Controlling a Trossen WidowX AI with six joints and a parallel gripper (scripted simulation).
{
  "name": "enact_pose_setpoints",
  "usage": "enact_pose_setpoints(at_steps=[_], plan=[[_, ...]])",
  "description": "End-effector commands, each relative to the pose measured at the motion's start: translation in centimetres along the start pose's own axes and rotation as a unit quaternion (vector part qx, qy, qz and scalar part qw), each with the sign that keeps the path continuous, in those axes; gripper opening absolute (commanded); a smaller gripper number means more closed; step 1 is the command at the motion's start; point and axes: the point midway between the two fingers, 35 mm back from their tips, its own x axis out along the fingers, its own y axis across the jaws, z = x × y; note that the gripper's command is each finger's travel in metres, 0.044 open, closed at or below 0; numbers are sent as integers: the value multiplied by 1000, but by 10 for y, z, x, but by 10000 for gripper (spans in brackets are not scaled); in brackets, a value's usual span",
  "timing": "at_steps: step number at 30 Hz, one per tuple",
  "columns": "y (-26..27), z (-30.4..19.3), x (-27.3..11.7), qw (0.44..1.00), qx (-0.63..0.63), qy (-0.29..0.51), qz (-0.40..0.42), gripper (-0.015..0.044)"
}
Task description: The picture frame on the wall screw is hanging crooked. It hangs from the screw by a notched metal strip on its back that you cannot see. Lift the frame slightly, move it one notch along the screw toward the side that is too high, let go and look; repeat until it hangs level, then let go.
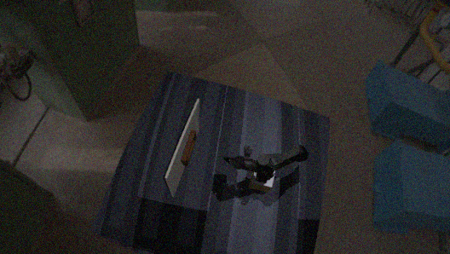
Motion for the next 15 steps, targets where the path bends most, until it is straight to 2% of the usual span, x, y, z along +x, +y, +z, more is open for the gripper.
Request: enact_pose_setpoints(at_steps=[1,15], plan=[[1,0,1,1000,2,0,0,260],[23,23,68,993,115,-2,42,260]])
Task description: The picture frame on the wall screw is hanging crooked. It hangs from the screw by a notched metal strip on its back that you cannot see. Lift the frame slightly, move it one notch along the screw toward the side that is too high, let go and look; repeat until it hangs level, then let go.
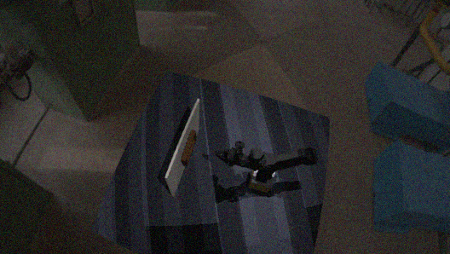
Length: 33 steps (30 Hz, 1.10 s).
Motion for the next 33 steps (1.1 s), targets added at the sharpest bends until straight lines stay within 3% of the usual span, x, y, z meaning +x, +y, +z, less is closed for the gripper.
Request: enact_pose_setpoints(at_steps=[1,17,33], plan=[[0,13,28,999,39,0,16,260],[-3,24,27,999,42,0,18,260],[-32,14,88,999,42,0,20,260]])
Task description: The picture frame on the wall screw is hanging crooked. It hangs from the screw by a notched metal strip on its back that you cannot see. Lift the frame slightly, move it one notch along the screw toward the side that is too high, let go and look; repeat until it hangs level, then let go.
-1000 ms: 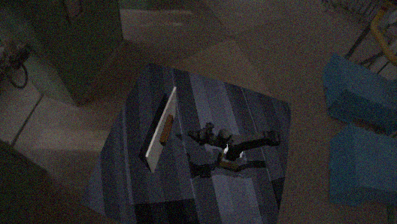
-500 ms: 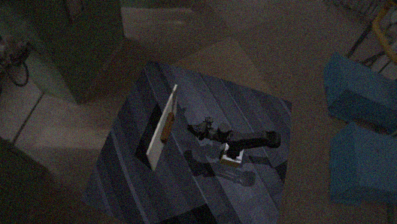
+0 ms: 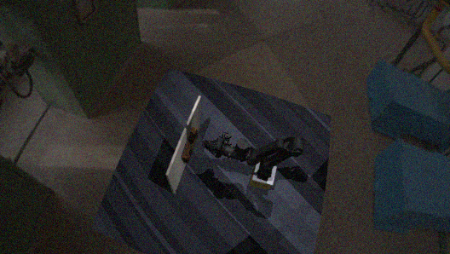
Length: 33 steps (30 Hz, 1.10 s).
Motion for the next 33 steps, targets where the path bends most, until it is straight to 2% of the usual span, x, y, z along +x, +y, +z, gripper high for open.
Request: enact_pose_setpoints(at_steps=[1,8,21,33], plan=[[-17,-3,15,1000,3,1,-4,260],[-41,-8,29,1000,3,1,-4,260],[-41,-8,30,1000,3,1,-4,260],[-41,-8,47,1000,3,1,-3,260]])
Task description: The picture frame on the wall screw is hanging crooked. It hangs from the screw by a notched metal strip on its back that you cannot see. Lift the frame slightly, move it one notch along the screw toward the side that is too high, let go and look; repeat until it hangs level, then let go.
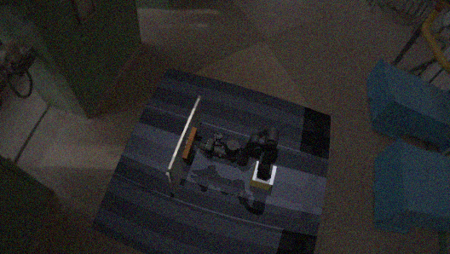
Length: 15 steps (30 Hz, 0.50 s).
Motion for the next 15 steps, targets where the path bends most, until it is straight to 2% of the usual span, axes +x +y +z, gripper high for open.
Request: enact_pose_setpoints(at_steps=[1,15], plan=[[-3,-1,7,1000,2,3,-5,260],[-3,-1,27,1000,2,3,-4,260]])
